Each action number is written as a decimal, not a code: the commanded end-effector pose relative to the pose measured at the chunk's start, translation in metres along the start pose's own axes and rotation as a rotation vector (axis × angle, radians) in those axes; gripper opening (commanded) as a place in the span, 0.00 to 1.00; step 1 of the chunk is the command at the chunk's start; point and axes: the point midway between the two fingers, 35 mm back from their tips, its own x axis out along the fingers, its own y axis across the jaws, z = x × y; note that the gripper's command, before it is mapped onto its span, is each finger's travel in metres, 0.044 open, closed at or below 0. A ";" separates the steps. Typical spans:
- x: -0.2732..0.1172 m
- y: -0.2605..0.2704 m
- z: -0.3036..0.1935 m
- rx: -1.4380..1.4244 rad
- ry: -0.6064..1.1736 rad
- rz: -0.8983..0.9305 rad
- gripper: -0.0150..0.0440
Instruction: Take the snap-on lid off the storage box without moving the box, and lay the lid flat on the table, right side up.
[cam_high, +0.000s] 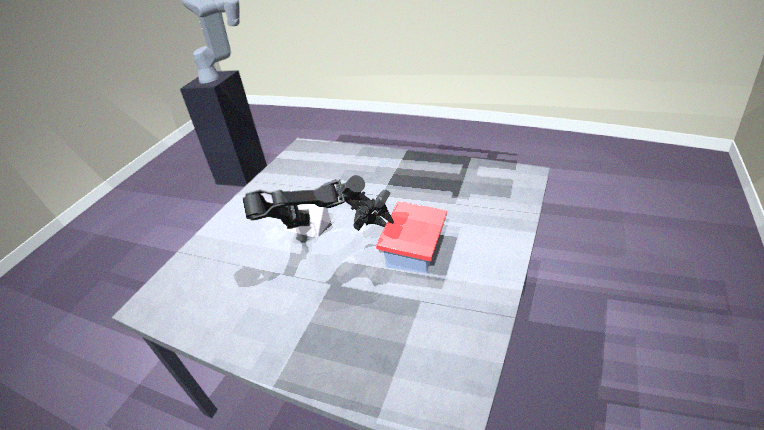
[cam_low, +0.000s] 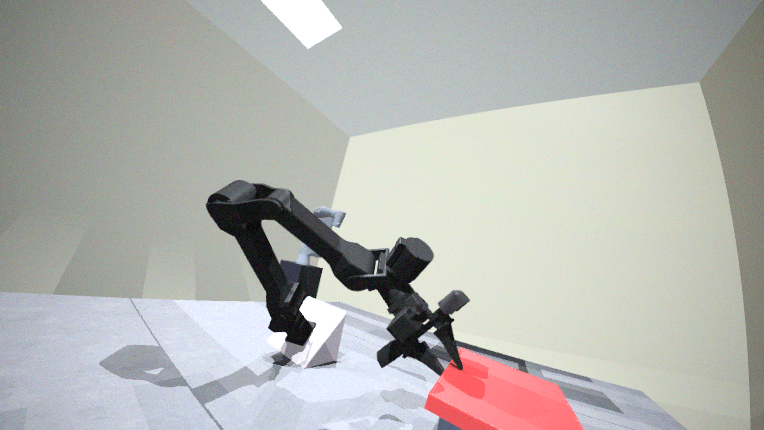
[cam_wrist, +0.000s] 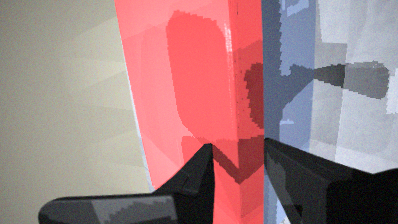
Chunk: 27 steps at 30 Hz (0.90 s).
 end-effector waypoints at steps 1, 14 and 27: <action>0.001 0.000 0.000 -0.002 0.002 0.000 0.25; 0.002 0.001 0.000 -0.002 0.002 0.000 0.25; -0.001 0.004 0.000 -0.002 0.003 0.003 0.25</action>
